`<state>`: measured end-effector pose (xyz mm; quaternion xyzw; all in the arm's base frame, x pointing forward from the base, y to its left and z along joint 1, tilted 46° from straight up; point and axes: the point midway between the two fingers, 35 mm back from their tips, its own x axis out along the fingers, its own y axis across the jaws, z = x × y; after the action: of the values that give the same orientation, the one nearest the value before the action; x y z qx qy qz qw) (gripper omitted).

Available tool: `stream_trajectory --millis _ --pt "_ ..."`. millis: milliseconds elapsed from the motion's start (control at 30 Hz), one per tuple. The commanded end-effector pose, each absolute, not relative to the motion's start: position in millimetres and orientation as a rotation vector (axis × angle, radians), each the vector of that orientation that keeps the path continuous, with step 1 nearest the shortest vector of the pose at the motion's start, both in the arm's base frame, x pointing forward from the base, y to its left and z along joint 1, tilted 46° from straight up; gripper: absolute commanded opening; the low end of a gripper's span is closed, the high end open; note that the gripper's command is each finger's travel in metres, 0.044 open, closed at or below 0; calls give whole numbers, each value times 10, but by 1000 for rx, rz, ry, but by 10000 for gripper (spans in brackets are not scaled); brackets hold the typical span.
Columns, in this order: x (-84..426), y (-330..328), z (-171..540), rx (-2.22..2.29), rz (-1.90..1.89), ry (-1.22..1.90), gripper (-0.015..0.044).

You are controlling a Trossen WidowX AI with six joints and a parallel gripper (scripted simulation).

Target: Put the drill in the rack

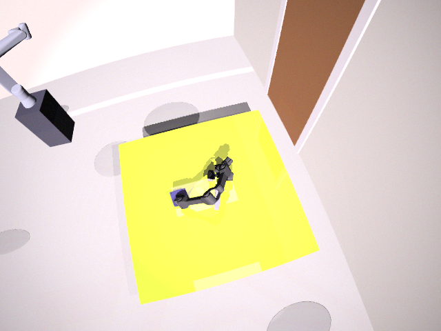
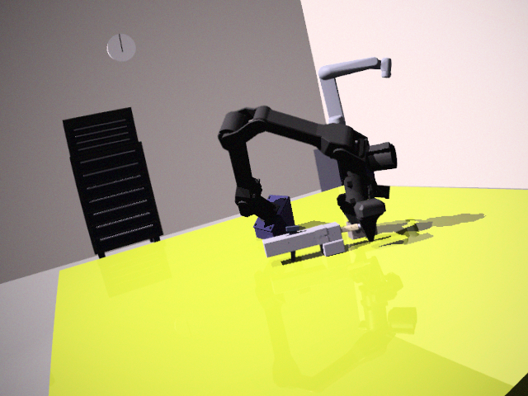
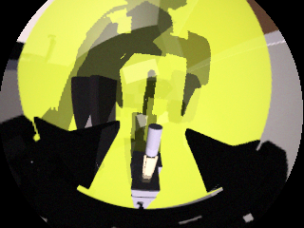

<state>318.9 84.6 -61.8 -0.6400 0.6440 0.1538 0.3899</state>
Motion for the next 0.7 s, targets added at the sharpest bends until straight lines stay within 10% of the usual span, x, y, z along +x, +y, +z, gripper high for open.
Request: stream_trajectory --millis 0,667 --pt "3176 817 -613 -1631 390 1640 440" --pt "3154 762 -599 -1632 390 1640 440"
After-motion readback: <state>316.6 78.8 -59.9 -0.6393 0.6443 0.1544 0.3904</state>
